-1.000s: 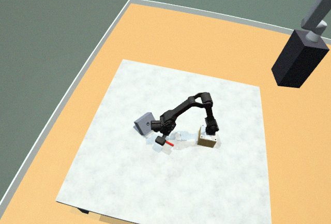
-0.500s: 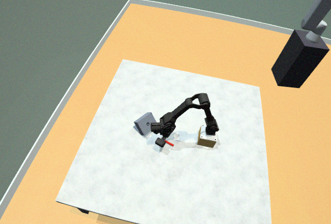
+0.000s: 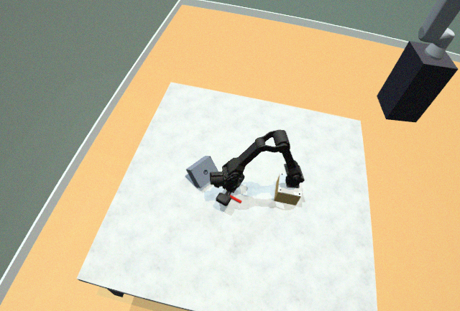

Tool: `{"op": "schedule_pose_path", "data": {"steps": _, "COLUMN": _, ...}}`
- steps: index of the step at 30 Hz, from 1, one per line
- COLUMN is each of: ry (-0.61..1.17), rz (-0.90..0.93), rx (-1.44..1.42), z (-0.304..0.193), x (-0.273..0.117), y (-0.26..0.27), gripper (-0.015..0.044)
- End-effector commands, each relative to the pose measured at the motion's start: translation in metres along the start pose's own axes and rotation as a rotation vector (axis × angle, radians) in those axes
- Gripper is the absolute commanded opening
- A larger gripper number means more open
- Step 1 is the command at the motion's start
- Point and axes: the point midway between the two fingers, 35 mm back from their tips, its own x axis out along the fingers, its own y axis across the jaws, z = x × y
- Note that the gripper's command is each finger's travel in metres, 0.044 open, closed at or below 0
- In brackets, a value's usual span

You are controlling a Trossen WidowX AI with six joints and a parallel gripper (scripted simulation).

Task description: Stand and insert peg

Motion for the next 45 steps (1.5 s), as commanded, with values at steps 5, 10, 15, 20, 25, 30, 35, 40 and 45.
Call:
{"op": "schedule_pose_path", "data": {"steps": 5, "ry": 0.002, "rz": 0.005, "rx": -0.001, "z": -0.0005, "x": 0.0006, "y": 0.0006, "gripper": 0.0125}}
{"op": "schedule_pose_path", "data": {"steps": 10, "ry": 0.002, "rz": 0.005, "rx": -0.001, "z": -0.0005, "x": 0.0006, "y": 0.0006, "gripper": 0.011}}
{"op": "schedule_pose_path", "data": {"steps": 15, "ry": 0.002, "rz": 0.005, "rx": -0.001, "z": -0.0005, "x": 0.0006, "y": 0.0006, "gripper": 0.011}}
{"op": "schedule_pose_path", "data": {"steps": 20, "ry": 0.002, "rz": 0.005, "rx": -0.001, "z": -0.0005, "x": 0.0006, "y": 0.0006, "gripper": 0.0077}}
{"op": "schedule_pose_path", "data": {"steps": 25, "ry": 0.002, "rz": 0.005, "rx": -0.001, "z": -0.0005, "x": 0.0006, "y": 0.0006, "gripper": 0.0049}}
{"op": "schedule_pose_path", "data": {"steps": 30, "ry": -0.005, "rz": 0.003, "rx": 0.0, "z": -0.0006, "x": 0.0001, "y": 0.0003, "gripper": 0.0049}}
{"op": "schedule_pose_path", "data": {"steps": 35, "ry": -0.05, "rz": 0.001, "rx": 0.0, "z": -0.0021, "x": -0.0029, "y": 0.0001, "gripper": 0.0049}}
{"op": "schedule_pose_path", "data": {"steps": 40, "ry": -0.093, "rz": 0.001, "rx": 0.001, "z": -0.004, "x": -0.0057, "y": 0.0001, "gripper": 0.0049}}
{"op": "schedule_pose_path", "data": {"steps": 45, "ry": -0.136, "rz": 0.001, "rx": 0.001, "z": -0.0059, "x": -0.0084, "y": 0.0002, "gripper": 0.0049}}
